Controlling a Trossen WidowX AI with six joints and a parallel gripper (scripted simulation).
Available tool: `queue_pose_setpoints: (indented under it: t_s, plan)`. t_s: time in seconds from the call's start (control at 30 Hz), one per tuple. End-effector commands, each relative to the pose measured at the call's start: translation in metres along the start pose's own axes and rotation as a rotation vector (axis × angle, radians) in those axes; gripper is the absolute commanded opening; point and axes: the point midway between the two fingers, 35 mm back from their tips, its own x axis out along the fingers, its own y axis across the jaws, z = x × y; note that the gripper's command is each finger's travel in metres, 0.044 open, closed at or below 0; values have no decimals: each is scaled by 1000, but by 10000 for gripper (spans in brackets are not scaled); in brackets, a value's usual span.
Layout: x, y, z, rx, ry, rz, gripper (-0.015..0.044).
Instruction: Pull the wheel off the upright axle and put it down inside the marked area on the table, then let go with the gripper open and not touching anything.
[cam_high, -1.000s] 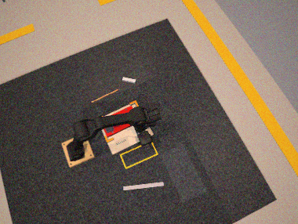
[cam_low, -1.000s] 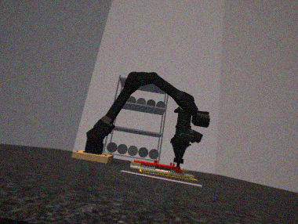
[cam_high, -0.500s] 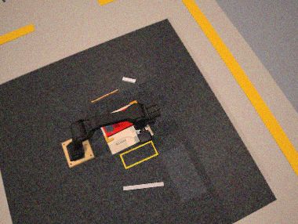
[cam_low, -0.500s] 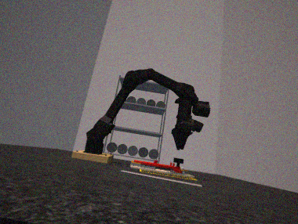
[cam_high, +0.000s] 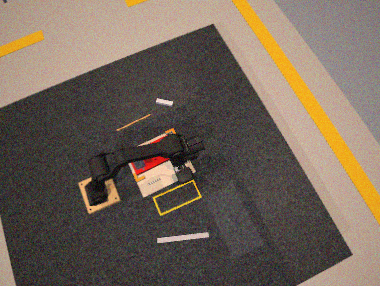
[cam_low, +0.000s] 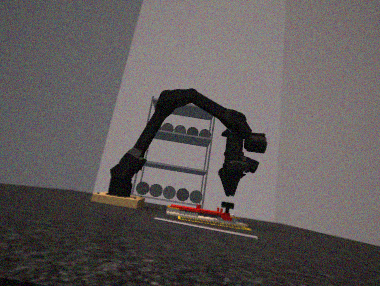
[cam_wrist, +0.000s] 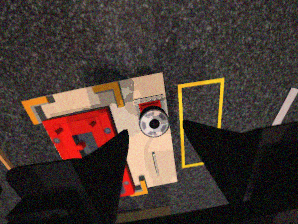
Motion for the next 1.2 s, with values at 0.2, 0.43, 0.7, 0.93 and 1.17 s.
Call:
queue_pose_setpoints:
  t_s: [0.2, 0.43, 0.7, 0.93, 1.17]
  plan:
    - [31, -1, -4, -1, 17, -2, 300]
    - [28, 0, -4, 1, 19, 1, 175]
    - [28, 0, -4, 1, 19, 1, 63]
    - [25, 0, -4, 1, 19, 1, 0]
    - [23, 0, -4, 0, 19, 1, 0]
